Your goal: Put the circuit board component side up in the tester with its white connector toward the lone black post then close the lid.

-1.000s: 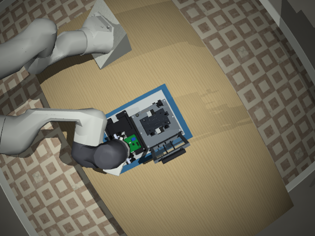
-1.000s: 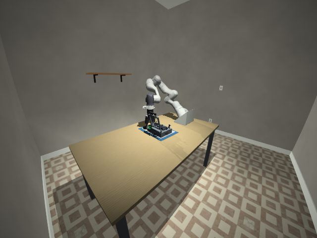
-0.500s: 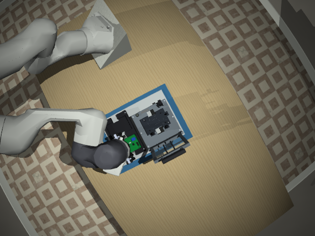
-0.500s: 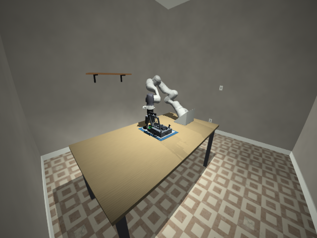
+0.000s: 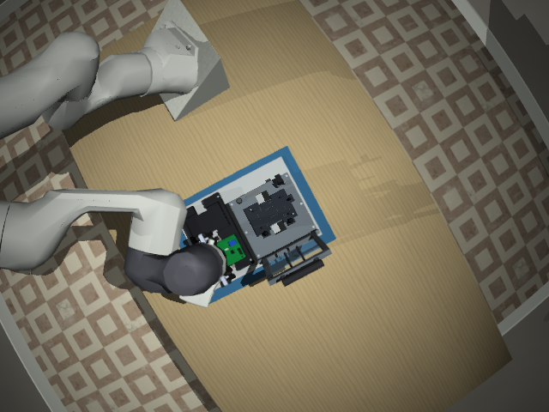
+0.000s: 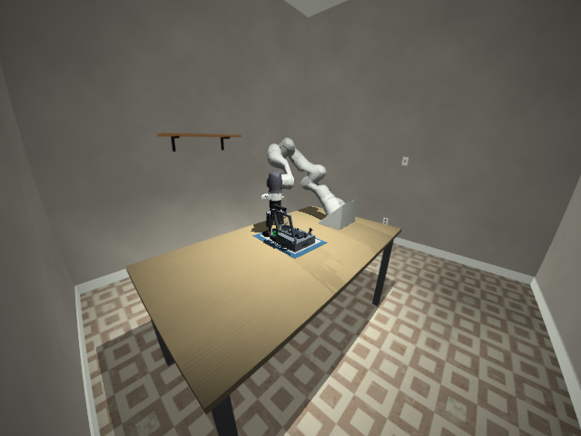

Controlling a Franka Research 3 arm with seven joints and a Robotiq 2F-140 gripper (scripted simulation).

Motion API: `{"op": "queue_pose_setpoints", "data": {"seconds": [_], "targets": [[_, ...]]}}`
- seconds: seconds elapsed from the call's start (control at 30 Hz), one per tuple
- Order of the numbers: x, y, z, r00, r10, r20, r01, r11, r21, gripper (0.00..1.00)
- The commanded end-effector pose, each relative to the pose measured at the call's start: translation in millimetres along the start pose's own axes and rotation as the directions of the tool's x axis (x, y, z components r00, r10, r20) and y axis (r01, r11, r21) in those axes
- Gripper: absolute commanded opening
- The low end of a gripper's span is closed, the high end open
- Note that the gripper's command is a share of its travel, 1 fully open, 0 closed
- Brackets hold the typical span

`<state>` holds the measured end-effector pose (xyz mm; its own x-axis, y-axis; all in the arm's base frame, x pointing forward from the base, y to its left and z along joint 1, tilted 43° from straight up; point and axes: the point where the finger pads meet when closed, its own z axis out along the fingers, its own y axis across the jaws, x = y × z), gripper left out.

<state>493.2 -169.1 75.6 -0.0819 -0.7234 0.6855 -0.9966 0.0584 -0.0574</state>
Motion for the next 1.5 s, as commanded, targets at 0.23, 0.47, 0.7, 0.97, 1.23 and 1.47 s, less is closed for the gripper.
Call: {"op": "queue_pose_setpoints", "data": {"seconds": [0.23, 0.47, 0.7, 0.97, 1.23, 1.47], "targets": [[0.4, 0.9, 1.9, 1.000, 0.004, 0.000, -0.004, 1.000, -0.001, 0.49], [0.4, 0.9, 1.9, 1.000, 0.004, 0.000, -0.004, 1.000, -0.001, 0.47], [0.4, 0.9, 1.9, 1.000, 0.004, 0.000, -0.004, 1.000, -0.001, 0.47], [0.4, 0.9, 1.9, 1.000, 0.004, 0.000, -0.004, 1.000, -0.001, 0.46], [0.4, 0.9, 1.9, 1.000, 0.004, 0.000, -0.004, 1.000, -0.001, 0.46], [0.4, 0.9, 1.9, 1.000, 0.004, 0.000, -0.004, 1.000, -0.001, 0.46]]}}
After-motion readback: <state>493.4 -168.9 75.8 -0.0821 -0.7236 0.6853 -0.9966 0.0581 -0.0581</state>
